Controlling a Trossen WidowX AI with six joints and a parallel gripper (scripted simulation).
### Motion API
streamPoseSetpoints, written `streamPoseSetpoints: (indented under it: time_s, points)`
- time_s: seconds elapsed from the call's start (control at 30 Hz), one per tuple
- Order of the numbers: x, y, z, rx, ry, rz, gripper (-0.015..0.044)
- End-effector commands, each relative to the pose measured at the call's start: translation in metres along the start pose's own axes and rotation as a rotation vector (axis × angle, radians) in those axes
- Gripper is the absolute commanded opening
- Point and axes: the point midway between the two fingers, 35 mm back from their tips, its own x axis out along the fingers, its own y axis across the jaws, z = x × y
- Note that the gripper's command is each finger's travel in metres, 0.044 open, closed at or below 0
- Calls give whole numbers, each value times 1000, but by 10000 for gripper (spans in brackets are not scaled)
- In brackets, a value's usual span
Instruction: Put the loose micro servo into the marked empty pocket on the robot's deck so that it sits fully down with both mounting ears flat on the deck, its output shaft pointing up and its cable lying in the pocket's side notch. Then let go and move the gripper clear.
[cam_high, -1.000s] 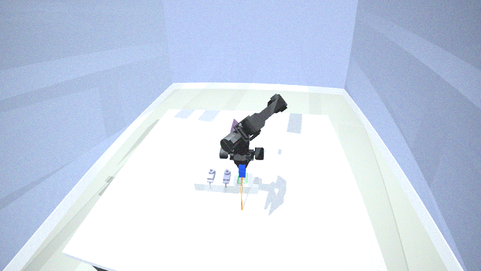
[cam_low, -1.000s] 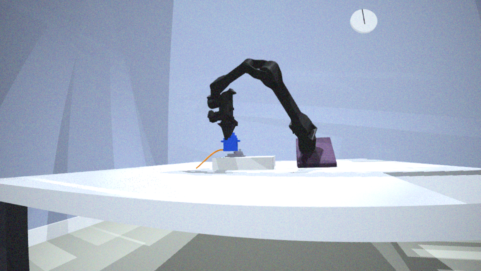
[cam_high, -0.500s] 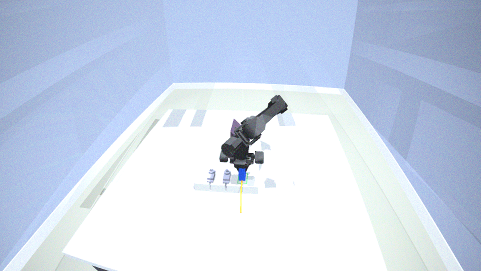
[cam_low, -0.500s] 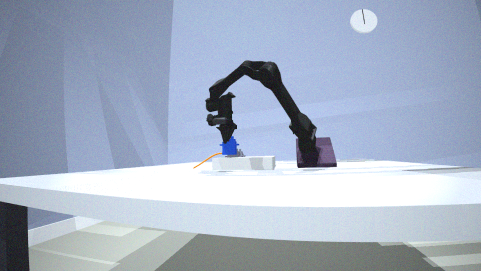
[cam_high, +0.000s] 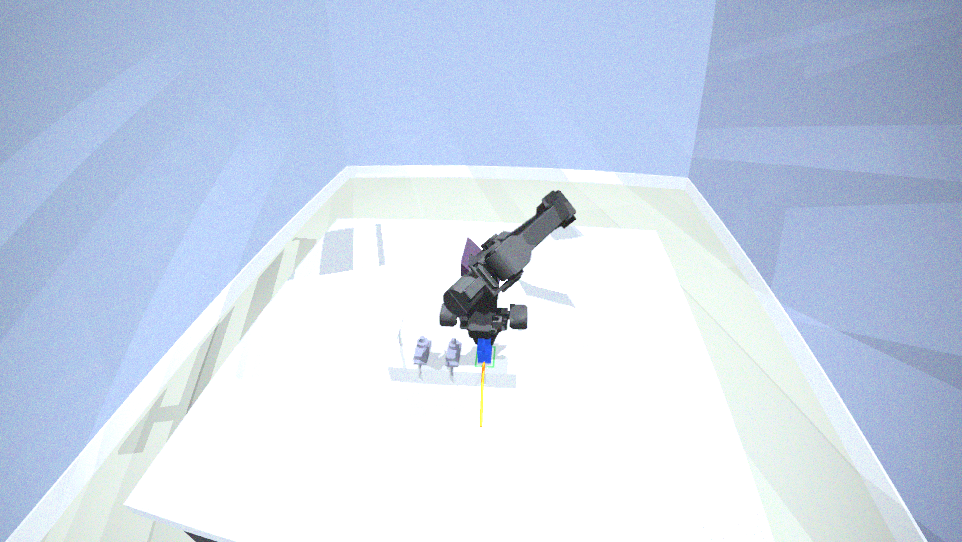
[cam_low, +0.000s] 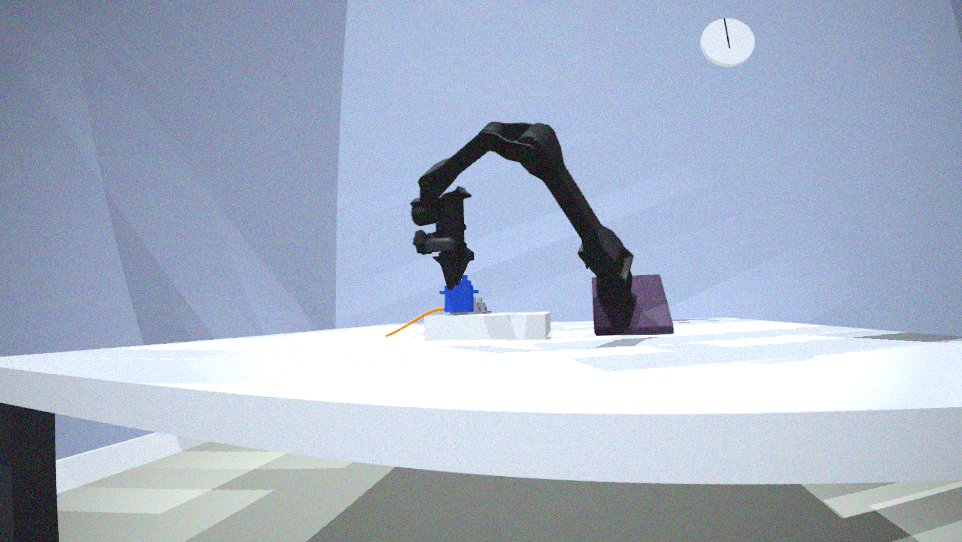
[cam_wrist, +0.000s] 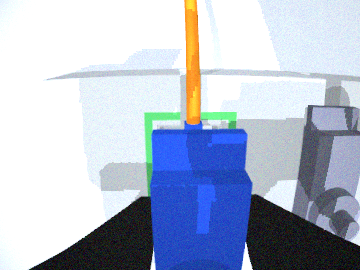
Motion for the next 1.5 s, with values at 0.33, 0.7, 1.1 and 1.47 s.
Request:
streamPoseSetpoints:
  time_s: [0.33, 0.7, 1.1, 1.47]
  points:
    - [12, 1, 0, 3, -1, 4, 0]
    - [21, 1, 0, 3, -1, 4, 0]
    - [32, 1, 0, 3, -1, 5, 0]
    - [41, 1, 0, 3, -1, 5, 0]
